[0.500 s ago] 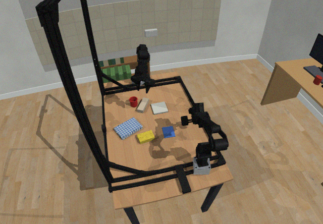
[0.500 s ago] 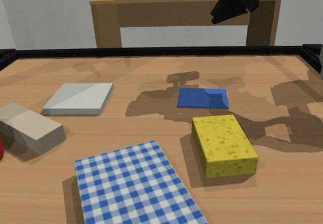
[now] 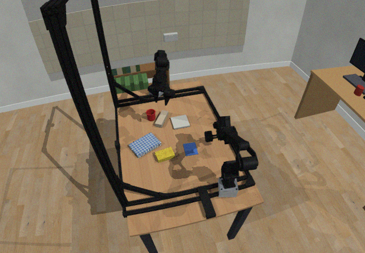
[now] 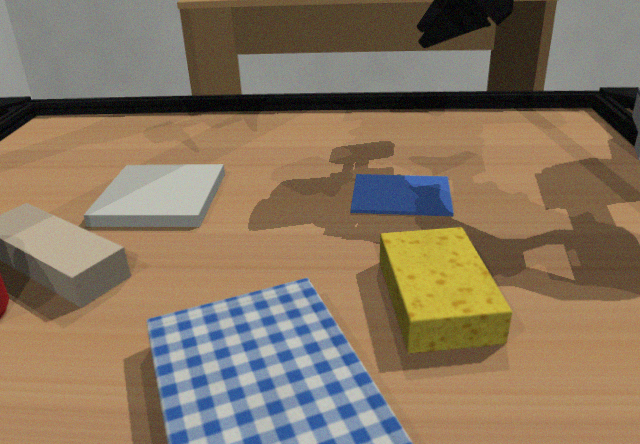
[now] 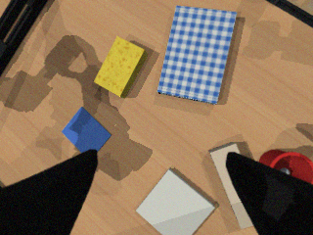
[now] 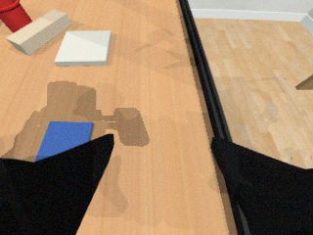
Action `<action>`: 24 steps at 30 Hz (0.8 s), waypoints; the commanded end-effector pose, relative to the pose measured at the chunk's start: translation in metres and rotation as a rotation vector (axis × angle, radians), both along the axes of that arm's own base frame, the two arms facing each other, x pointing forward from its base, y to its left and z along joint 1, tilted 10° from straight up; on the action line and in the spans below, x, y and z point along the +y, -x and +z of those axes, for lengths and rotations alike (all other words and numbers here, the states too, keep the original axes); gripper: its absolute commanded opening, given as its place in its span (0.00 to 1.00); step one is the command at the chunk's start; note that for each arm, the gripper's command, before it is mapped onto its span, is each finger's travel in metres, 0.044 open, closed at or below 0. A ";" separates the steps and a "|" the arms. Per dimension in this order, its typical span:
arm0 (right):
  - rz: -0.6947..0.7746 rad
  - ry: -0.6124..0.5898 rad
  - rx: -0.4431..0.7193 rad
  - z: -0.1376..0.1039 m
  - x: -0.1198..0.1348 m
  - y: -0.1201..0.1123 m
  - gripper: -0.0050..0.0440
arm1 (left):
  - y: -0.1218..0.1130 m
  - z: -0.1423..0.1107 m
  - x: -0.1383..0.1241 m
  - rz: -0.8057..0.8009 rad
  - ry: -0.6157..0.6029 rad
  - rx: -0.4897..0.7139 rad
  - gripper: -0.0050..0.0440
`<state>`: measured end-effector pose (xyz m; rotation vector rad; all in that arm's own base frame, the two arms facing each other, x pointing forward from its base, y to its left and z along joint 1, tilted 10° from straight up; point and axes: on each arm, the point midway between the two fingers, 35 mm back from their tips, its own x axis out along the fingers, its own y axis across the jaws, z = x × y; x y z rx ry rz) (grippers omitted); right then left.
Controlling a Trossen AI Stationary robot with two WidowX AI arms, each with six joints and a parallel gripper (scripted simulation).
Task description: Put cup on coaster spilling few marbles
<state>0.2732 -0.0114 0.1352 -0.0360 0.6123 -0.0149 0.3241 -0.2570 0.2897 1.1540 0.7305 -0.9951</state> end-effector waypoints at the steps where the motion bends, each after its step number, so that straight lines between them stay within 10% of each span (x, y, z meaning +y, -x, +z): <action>1: 0.000 0.000 0.000 0.000 0.000 0.000 0.92 | 0.000 0.000 0.000 0.000 0.000 0.000 0.92; 13: 0.000 0.000 0.000 0.000 0.000 0.000 0.92 | 0.022 -0.051 -0.009 0.534 0.153 0.208 0.38; 24: 0.000 0.000 0.000 0.000 0.000 0.000 0.92 | 0.044 -0.093 -0.011 1.017 0.265 0.337 0.38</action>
